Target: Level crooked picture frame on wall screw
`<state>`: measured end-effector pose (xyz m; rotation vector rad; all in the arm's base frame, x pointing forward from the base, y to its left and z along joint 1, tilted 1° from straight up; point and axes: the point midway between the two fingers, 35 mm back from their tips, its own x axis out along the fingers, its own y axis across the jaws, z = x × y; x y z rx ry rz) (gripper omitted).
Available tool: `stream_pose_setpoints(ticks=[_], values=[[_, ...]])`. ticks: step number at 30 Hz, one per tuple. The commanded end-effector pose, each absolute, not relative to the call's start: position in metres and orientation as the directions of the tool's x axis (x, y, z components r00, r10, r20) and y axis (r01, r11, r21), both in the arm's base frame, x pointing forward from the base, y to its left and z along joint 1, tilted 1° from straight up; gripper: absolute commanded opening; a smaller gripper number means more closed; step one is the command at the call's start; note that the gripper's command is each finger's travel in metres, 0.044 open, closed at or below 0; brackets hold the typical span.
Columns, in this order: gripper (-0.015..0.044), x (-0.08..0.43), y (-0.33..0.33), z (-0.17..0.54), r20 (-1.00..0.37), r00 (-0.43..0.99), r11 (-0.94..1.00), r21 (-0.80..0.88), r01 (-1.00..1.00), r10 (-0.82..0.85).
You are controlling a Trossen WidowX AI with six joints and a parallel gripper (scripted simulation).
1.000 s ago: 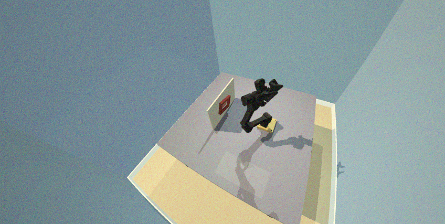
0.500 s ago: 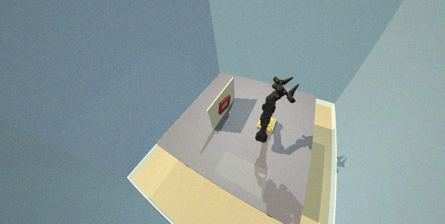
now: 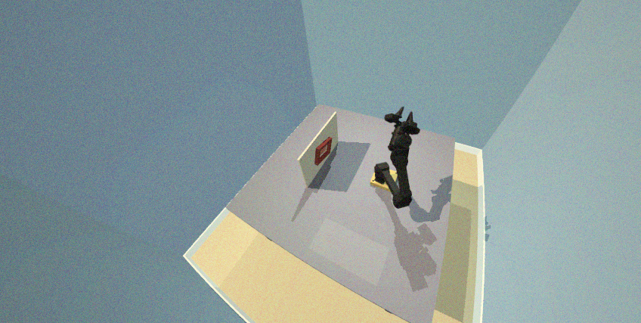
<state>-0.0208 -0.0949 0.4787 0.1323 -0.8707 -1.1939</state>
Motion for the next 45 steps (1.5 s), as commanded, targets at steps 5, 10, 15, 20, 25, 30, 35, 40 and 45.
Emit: stream_pose_setpoints(ticks=[5,10,15,20,25,30,35,40,45], values=[[0.026,0.077,-0.104,0.403,0.353,0.6,0.573,0.789,0.222,-0.718],[0.026,0.122,-0.087,0.37,0.26,0.775,0.493,0.867,0.075,-0.576],[0.026,0.149,-0.065,0.339,0.182,0.884,0.365,0.931,-0.014,-0.43],[0.026,0.173,-0.02,0.287,0.064,0.983,0.068,0.996,-0.052,-0.174],[0.026,0.179,0.025,0.238,-0.048,0.996,-0.19,0.98,0.061,0.069],[0.026,0.179,0.036,0.226,-0.077,0.989,-0.244,0.964,0.107,0.129],[0.026,0.179,0.036,0.226,-0.077,0.989,-0.244,0.964,0.107,0.129],[0.026,0.179,0.036,0.226,-0.077,0.989,-0.244,0.964,0.107,0.129],[0.026,0.179,0.036,0.226,-0.077,0.989,-0.244,0.964,0.107,0.129]])
